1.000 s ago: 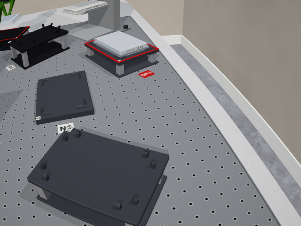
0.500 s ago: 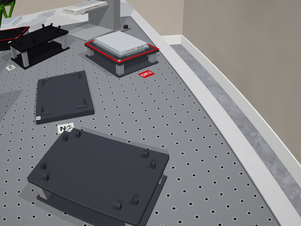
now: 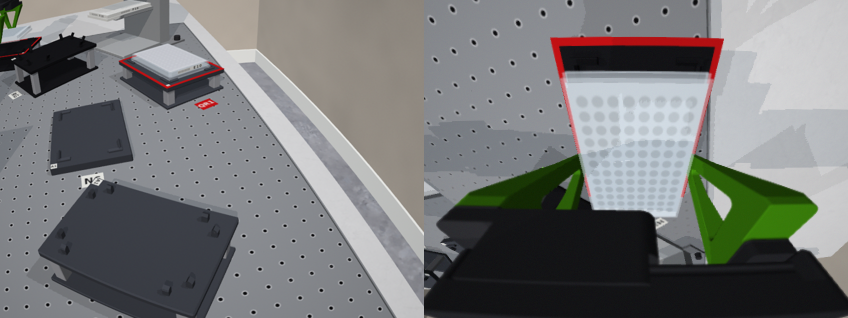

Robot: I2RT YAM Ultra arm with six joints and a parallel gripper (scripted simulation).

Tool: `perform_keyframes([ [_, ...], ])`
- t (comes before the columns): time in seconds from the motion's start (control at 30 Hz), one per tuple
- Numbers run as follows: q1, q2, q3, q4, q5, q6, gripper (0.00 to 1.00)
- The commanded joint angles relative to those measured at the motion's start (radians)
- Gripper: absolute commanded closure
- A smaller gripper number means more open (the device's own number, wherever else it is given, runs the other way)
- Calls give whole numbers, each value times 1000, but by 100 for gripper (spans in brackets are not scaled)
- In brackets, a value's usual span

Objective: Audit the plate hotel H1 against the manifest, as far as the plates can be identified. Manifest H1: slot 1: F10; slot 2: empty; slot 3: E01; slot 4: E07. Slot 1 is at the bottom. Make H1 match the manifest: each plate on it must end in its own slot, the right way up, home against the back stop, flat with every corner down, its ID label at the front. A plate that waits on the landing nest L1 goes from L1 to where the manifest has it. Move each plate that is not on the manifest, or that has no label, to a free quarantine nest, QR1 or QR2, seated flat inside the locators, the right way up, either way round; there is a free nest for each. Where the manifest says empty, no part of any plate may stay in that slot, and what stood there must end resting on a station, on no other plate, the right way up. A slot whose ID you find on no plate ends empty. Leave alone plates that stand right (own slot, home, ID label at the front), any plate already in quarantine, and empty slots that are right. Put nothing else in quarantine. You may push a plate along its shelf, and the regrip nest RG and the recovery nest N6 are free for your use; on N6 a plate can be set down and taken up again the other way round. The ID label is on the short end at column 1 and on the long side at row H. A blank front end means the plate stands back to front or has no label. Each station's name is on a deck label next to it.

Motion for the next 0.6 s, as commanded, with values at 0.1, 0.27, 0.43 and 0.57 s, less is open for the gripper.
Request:
perform_keyframes([
  [0.1, 1, -6, -1, 9, 0, 2, 14],
  [0.27, 4, -4, -10, 22, 2, 4, 14],
  [0.43, 7, -1, -18, 33, 4, 6, 14],
  [0.57, 9, 2, -24, 42, 6, 8, 14],
])
